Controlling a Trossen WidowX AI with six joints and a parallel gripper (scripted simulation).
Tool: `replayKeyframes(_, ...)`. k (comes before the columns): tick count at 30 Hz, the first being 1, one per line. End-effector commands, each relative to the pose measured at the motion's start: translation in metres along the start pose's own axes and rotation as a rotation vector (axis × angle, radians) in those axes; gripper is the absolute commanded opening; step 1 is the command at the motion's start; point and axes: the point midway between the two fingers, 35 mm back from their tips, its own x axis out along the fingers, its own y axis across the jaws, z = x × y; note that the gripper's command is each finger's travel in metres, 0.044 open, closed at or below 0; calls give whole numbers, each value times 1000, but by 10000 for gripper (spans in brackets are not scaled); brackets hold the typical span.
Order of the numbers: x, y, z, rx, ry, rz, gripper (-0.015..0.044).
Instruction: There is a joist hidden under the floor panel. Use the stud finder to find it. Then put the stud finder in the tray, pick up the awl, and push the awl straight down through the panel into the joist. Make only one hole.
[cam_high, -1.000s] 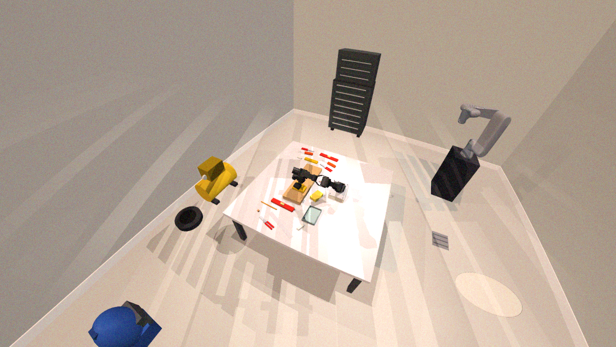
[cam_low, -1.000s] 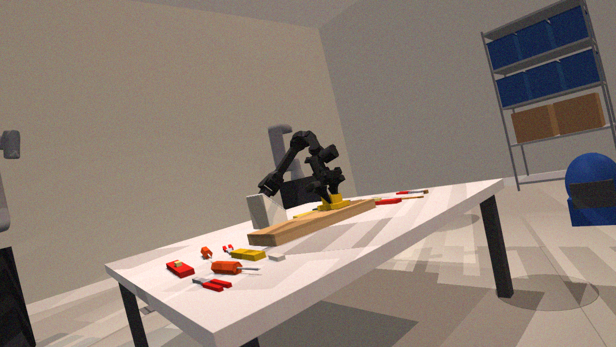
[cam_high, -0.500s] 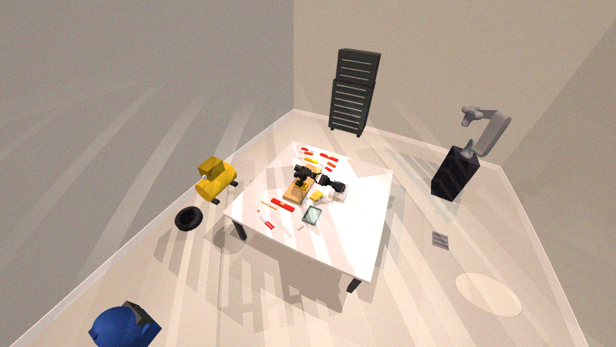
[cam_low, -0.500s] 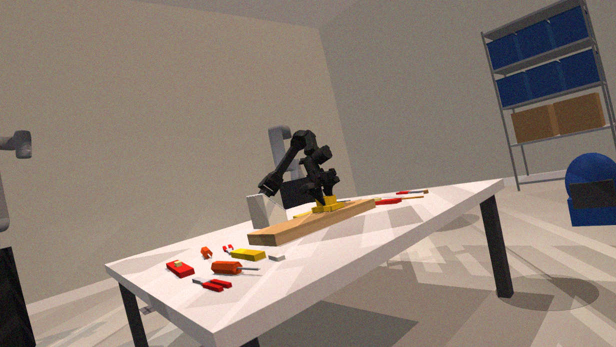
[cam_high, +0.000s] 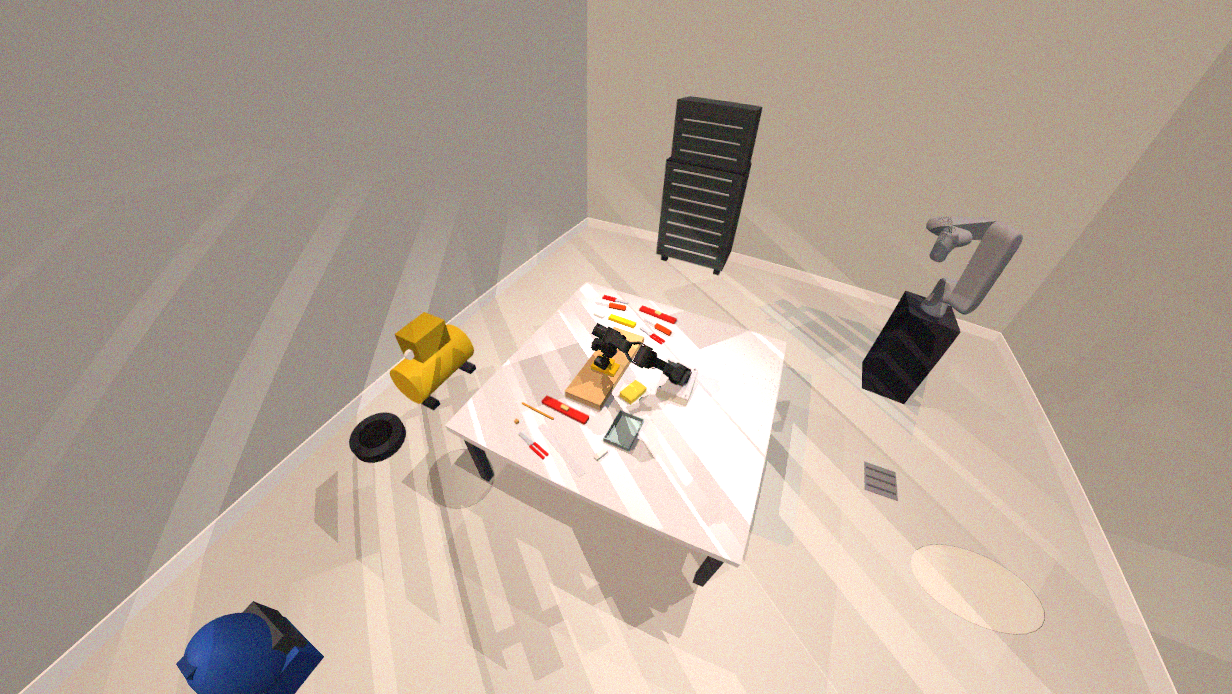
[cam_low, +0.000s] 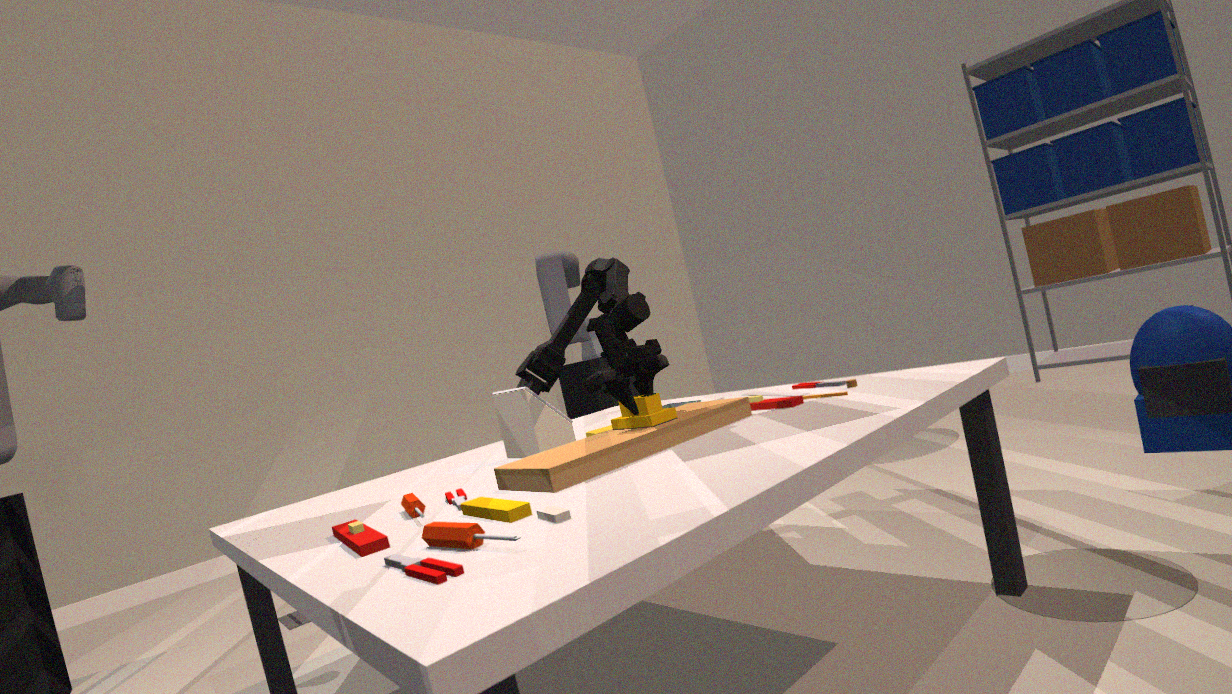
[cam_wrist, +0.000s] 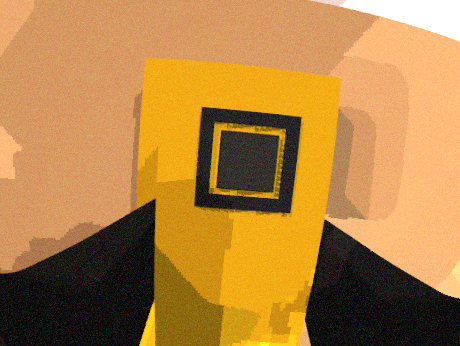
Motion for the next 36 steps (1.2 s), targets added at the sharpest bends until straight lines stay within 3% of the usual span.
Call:
replayKeyframes(1, 0, -11, 0, 1, 0, -2, 0)
replayKeyframes(36, -1, -89, 0, -1, -1, -6, 0)
